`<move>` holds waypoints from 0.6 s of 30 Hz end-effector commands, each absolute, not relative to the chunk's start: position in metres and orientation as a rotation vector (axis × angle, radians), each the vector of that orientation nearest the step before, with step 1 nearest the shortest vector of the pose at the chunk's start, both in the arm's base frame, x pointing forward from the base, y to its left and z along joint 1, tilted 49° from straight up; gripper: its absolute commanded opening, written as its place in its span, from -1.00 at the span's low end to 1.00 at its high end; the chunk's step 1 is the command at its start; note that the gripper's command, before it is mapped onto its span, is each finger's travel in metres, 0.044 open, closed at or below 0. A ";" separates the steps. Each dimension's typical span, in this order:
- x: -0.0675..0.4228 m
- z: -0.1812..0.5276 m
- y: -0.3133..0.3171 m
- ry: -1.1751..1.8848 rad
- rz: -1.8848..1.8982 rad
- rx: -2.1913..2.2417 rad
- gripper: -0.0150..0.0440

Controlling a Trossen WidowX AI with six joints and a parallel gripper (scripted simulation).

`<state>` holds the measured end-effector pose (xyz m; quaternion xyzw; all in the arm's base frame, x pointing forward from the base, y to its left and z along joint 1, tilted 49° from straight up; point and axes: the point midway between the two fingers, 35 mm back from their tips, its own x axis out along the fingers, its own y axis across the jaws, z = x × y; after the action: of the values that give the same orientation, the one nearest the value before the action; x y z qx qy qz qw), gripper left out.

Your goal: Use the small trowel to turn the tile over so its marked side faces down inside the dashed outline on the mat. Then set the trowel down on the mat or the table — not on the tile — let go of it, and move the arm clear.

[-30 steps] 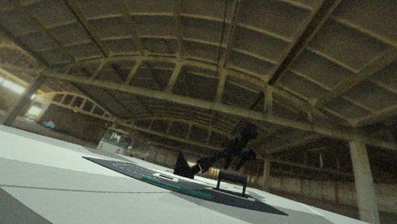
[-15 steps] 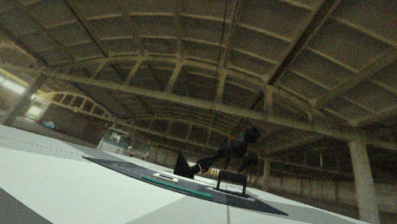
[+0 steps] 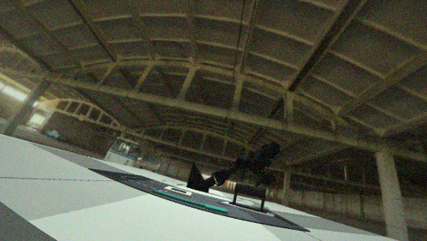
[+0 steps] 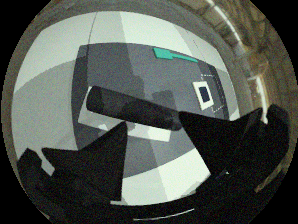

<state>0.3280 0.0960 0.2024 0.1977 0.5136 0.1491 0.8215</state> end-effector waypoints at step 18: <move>0.314 0.196 0.100 0.774 0.524 -0.217 0.53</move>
<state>0.3167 0.0994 0.1975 -0.0562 0.3962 0.2407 0.8843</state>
